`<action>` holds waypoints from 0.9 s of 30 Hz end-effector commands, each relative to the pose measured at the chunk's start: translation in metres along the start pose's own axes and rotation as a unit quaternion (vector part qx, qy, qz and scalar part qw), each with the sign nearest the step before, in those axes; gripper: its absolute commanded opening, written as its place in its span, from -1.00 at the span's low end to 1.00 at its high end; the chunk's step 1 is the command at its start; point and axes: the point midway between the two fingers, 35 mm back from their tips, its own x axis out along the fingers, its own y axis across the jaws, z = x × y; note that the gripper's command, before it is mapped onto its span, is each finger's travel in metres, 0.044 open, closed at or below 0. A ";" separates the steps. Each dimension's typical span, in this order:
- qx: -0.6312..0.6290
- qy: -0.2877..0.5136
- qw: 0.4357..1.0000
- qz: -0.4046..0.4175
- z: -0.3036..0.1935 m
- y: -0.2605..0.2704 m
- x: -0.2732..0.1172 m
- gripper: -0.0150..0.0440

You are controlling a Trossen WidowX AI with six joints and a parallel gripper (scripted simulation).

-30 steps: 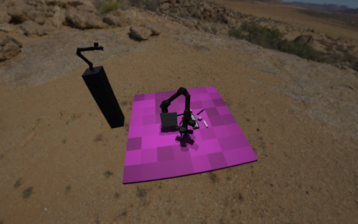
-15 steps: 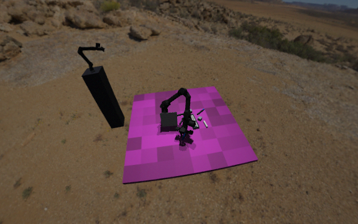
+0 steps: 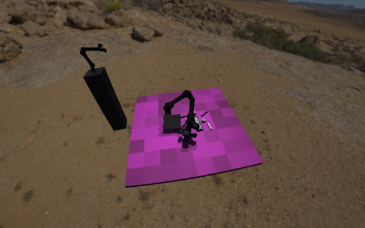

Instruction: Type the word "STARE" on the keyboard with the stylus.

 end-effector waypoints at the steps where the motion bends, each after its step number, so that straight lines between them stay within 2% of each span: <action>1: 0.002 0.003 1.000 -0.003 -0.003 -0.003 0.004 0.02; 23: 0.002 0.003 1.000 -0.003 -0.008 -0.003 0.012 0.02; 27: 0.000 0.001 1.000 -0.002 -0.007 -0.002 0.011 -0.34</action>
